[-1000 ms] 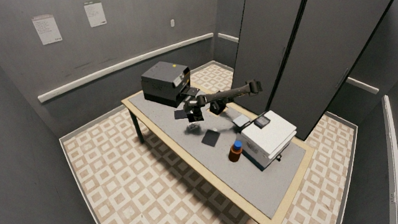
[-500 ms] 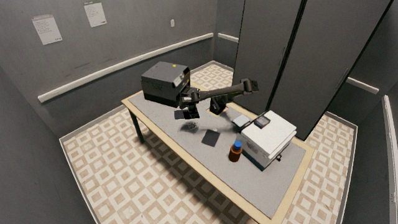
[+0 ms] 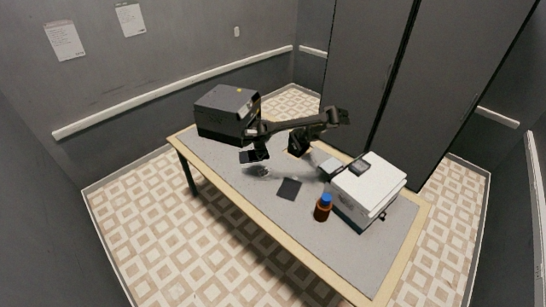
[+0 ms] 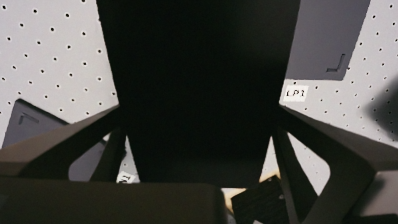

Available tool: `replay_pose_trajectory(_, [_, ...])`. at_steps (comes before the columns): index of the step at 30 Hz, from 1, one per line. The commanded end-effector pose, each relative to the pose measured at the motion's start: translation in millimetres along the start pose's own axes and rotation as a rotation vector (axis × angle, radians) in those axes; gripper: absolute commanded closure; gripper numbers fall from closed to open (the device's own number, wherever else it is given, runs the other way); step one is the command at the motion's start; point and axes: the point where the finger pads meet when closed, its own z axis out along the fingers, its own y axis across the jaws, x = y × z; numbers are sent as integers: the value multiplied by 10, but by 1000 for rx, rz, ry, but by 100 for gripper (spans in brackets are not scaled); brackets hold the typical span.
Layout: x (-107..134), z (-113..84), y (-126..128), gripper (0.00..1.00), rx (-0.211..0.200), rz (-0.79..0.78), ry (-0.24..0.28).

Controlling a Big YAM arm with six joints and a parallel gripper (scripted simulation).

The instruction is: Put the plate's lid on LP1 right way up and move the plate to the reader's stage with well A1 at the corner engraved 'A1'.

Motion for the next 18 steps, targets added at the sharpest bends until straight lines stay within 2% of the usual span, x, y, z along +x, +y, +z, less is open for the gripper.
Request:
replay_pose_trajectory(1, [-223, -206, 11, 15, -10, -31, -44])
replay_pose_trajectory(4, [-193, -174, 4, 15, 4, -34, -38])
replay_pose_trajectory(7, [-265, -149, -50, 15, 8, -53, -49])
replay_pose_trajectory(9, [-327, -127, -140, 15, 0, -50, -54])
replay_pose_trajectory(12, [-353, -103, -289, 15, -36, -5, -27])
replay_pose_trajectory(18, [-338, -90, -401, 15, -24, -18, -37])
